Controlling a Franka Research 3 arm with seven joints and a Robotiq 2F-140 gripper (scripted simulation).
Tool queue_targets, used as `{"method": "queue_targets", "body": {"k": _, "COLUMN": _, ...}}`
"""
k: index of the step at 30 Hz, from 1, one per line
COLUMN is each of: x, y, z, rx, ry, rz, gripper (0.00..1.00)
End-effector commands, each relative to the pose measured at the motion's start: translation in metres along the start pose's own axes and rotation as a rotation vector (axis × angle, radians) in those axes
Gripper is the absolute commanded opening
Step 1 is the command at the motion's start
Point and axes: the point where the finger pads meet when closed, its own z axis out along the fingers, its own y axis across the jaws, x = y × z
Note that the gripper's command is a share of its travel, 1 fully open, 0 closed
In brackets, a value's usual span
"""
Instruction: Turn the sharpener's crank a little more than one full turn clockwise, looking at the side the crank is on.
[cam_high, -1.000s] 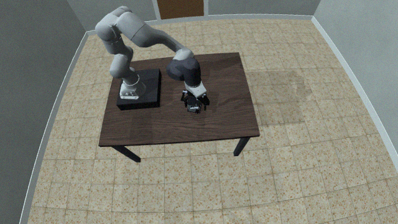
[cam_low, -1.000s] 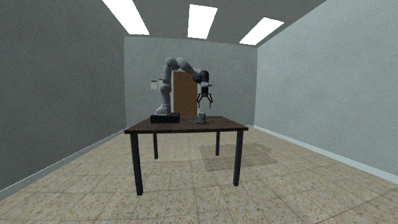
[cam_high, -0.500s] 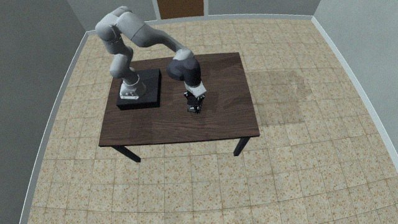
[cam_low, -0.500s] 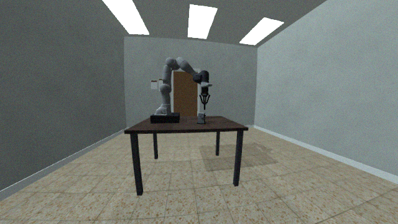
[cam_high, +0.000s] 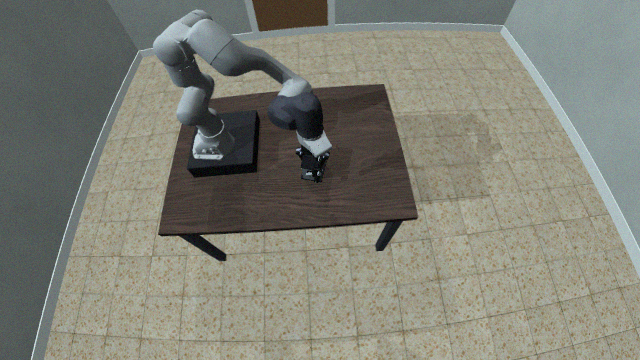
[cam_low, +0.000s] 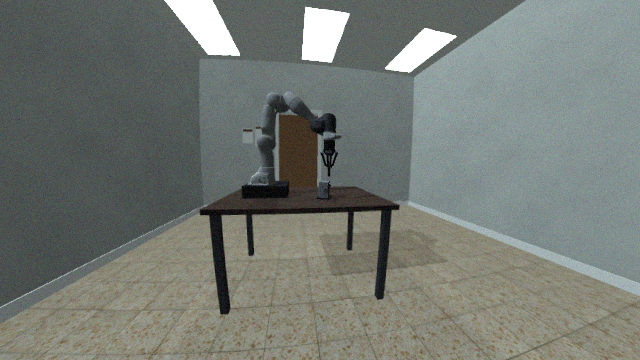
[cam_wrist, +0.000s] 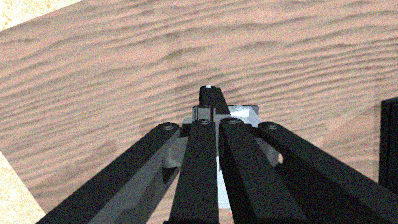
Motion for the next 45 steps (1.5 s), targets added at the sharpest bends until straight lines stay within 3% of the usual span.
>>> {"method": "queue_targets", "body": {"k": 1, "x": -0.0015, "y": 0.0002, "z": 0.0007, "rx": -0.002, "ry": -0.002, "rz": 0.005, "gripper": 0.1}}
{"method": "queue_targets", "body": {"k": 12, "x": -0.0015, "y": 0.0002, "z": 0.0007, "rx": -0.002, "ry": -0.002, "rz": 0.005, "gripper": 0.1}}
{"method": "queue_targets", "body": {"k": 13, "x": -0.0015, "y": 0.0002, "z": 0.0007, "rx": -0.002, "ry": -0.002, "rz": 0.005, "gripper": 0.39}}
{"method": "queue_targets", "body": {"k": 45, "x": -0.0015, "y": 0.0002, "z": 0.0007, "rx": -0.002, "ry": -0.002, "rz": 0.005, "gripper": 0.39}}
